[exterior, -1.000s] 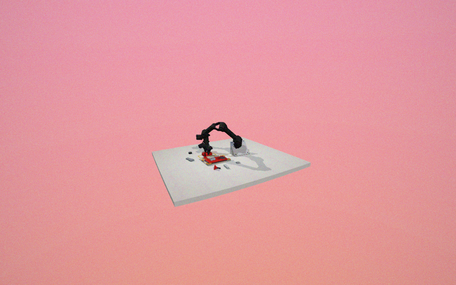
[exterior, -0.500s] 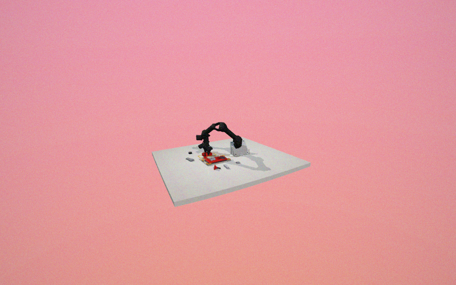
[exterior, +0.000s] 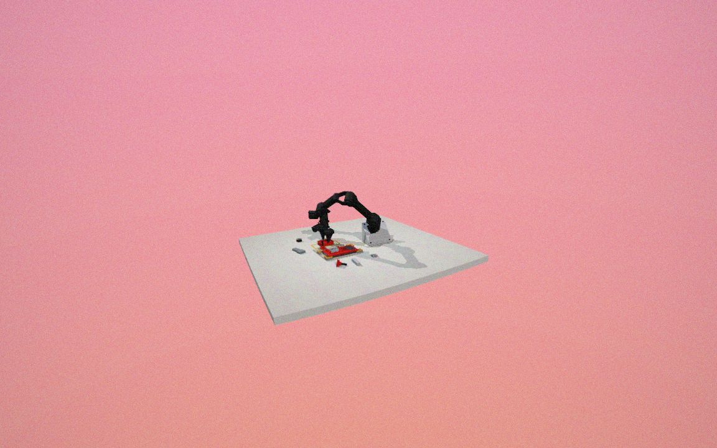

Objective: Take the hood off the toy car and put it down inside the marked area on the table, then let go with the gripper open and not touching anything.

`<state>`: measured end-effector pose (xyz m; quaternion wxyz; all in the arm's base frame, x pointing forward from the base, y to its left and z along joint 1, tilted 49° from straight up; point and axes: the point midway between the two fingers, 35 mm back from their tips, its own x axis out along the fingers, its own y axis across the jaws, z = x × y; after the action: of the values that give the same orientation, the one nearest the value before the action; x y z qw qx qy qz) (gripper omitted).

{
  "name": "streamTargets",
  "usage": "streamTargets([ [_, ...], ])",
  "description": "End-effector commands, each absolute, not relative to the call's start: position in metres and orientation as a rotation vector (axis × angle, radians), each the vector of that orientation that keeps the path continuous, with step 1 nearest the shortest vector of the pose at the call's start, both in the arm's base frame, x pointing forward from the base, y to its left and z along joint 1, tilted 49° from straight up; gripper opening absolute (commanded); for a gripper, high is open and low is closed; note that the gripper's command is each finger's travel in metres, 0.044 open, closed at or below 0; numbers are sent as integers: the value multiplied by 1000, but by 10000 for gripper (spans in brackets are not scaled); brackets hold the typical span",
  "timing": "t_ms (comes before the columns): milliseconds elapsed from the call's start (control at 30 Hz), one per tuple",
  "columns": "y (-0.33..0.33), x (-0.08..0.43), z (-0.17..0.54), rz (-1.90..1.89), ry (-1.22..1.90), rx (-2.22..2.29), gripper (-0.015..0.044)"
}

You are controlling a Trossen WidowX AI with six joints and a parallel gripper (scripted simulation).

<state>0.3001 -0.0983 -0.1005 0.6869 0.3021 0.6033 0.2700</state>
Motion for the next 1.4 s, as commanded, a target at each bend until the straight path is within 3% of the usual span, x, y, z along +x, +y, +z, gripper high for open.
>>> streamTargets([
  [0,-124,298,-81,596,1341,667,440],
  [1367,-144,293,-62,600,1339,670,440],
])
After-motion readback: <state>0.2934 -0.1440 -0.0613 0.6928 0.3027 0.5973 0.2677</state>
